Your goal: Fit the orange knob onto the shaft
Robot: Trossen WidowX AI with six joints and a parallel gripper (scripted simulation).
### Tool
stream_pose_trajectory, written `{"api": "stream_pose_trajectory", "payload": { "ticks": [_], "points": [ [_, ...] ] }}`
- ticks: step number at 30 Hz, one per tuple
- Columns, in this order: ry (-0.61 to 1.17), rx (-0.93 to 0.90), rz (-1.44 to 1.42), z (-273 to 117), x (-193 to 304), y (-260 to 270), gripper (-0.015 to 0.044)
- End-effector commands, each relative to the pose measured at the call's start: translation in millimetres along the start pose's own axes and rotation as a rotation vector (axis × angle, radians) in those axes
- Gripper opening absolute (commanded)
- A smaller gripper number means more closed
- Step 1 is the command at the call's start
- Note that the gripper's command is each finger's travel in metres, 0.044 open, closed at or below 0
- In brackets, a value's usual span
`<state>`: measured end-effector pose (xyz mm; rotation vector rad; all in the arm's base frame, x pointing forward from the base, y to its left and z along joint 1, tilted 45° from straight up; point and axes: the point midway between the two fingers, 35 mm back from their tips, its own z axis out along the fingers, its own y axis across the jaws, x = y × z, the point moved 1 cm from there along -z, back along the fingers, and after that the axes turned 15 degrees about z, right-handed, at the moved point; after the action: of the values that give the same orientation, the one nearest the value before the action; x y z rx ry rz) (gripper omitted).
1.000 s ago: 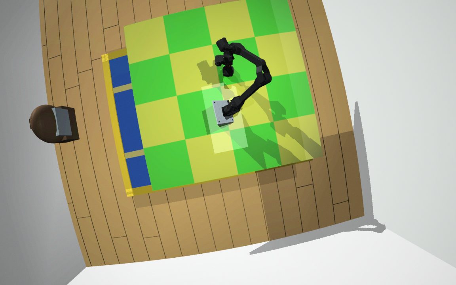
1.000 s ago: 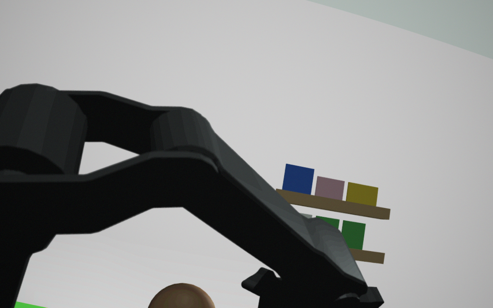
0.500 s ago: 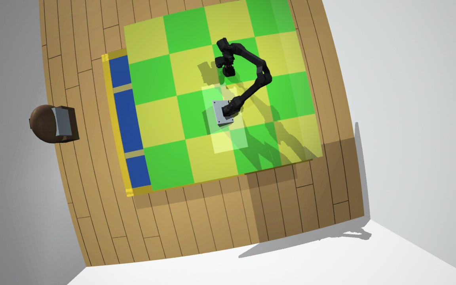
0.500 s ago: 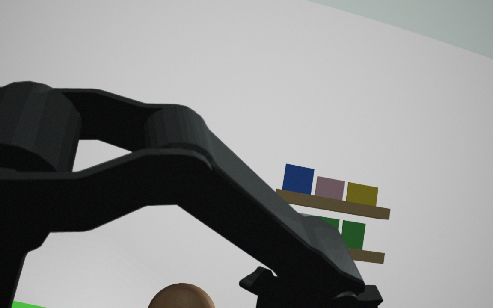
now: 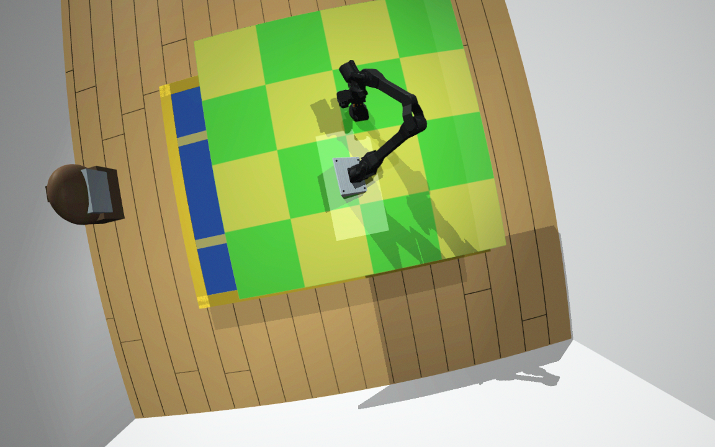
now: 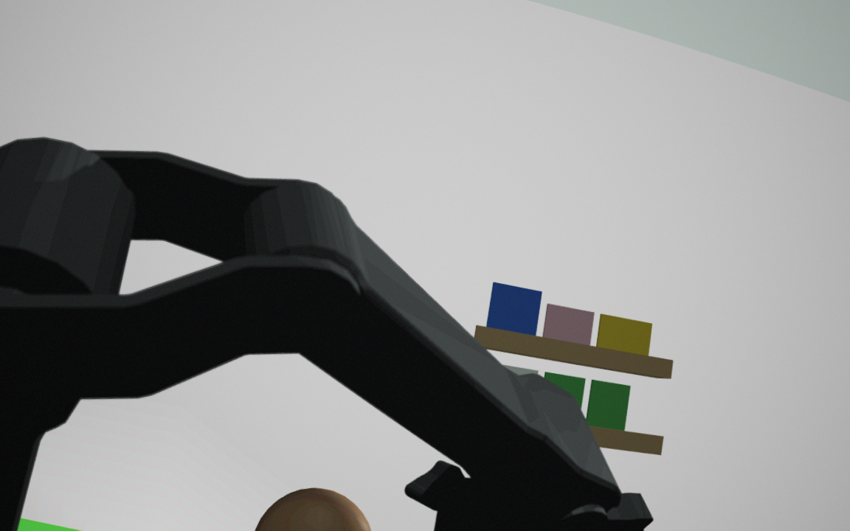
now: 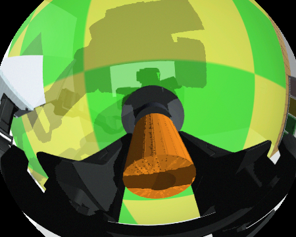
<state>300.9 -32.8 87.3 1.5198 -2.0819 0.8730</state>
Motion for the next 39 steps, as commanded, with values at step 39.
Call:
{"api": "stream_pose_trajectory", "payload": {
  "ticks": [39],
  "points": [
    [0.001, 0.0, -0.215, -4.0, 0.0, -5.5, 0.0]
  ]
}}
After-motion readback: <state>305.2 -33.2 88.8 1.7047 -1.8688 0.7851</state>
